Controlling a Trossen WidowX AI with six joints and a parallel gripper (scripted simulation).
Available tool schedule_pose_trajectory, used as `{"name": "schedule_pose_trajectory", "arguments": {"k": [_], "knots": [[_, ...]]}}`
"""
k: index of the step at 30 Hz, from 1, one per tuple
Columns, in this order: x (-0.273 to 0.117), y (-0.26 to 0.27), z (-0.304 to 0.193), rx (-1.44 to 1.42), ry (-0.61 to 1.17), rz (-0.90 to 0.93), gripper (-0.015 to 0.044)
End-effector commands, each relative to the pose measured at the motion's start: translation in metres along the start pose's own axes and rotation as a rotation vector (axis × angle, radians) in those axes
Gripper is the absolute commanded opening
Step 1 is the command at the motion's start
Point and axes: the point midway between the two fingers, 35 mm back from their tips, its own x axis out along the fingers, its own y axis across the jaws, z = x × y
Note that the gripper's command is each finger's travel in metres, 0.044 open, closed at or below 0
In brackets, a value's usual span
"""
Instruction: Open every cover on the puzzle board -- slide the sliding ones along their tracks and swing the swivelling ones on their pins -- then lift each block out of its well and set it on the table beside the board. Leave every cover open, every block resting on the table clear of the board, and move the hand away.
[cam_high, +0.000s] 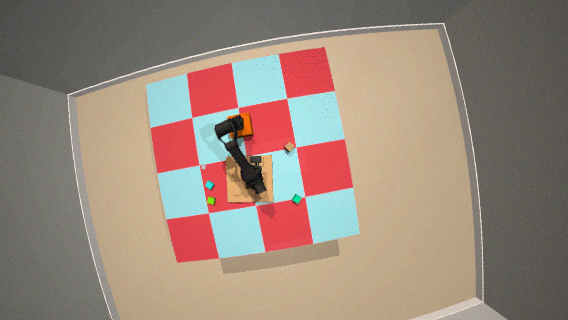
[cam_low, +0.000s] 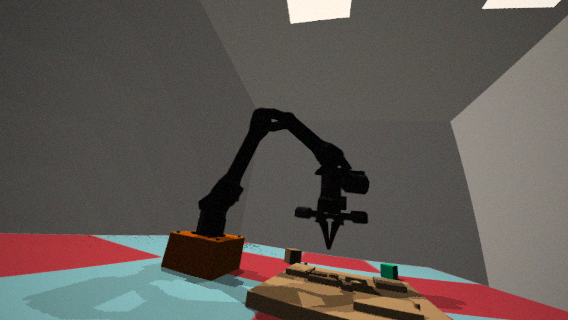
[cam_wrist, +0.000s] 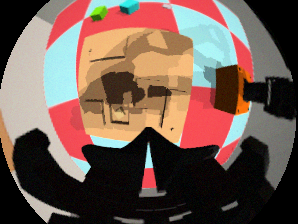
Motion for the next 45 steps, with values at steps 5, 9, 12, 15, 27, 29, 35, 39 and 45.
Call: {"name": "schedule_pose_trajectory", "arguments": {"k": [5, 9, 12, 15, 27, 29, 35, 39, 45], "knots": [[0.001, -0.003, 0.001, 0.016, -0.002, -0.002, 0.0], [0.001, -0.003, 0.001, 0.016, -0.002, -0.002, 0.0], [0.001, -0.003, 0.001, 0.016, -0.002, -0.002, 0.0], [0.001, -0.003, 0.001, 0.016, -0.002, -0.002, 0.0], [0.001, -0.003, 0.001, 0.016, -0.002, -0.002, 0.0], [0.002, -0.003, 0.001, 0.016, -0.002, -0.002, 0.0], [0.007, -0.002, 0.001, 0.016, -0.002, -0.002, 0.0], [0.011, -0.002, 0.001, 0.016, -0.002, -0.002, 0.0], [0.017, -0.002, 0.001, 0.016, -0.002, -0.002, 0.0]]}}
